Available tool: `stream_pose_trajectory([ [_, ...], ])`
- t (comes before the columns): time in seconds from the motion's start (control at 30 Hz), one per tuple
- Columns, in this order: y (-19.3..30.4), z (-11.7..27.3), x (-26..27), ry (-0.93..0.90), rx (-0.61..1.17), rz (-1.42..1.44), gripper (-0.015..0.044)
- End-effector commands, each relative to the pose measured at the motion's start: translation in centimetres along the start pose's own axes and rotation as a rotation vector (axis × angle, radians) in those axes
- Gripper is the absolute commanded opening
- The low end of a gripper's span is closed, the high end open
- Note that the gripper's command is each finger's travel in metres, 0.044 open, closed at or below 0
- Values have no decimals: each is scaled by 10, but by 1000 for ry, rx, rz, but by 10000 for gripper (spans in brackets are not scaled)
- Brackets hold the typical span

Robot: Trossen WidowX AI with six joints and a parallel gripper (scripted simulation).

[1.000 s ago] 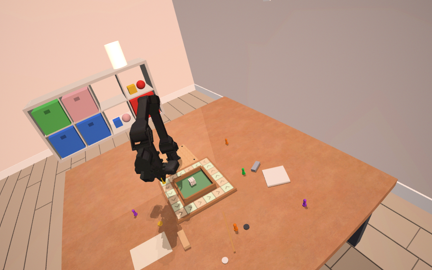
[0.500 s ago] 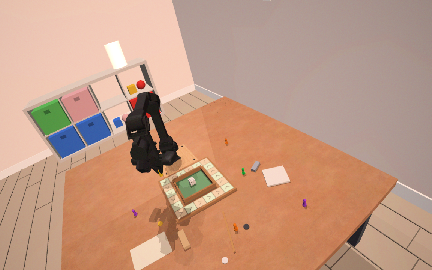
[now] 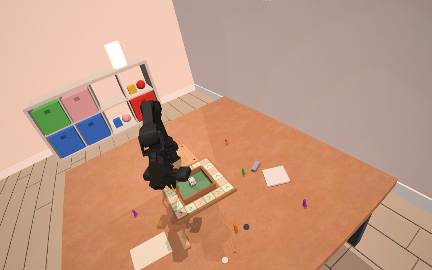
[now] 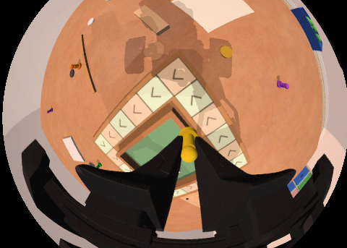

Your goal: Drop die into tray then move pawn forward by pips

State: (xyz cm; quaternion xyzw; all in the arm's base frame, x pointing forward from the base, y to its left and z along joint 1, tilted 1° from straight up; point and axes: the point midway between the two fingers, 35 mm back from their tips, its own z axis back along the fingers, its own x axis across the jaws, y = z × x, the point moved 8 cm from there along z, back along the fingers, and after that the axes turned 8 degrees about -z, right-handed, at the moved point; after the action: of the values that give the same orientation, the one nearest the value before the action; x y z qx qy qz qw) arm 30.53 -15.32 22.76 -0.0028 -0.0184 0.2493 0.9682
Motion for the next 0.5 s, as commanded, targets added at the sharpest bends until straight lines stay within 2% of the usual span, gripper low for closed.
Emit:
stream_pose_trajectory([
  [0.0, -7, -15, 21, 2, 5, -1, 0],
  [0.23, -13, -37, 54, -2, 5, -1, 0],
  [0.47, -13, -45, 55, -2, 5, -1, 0],
])
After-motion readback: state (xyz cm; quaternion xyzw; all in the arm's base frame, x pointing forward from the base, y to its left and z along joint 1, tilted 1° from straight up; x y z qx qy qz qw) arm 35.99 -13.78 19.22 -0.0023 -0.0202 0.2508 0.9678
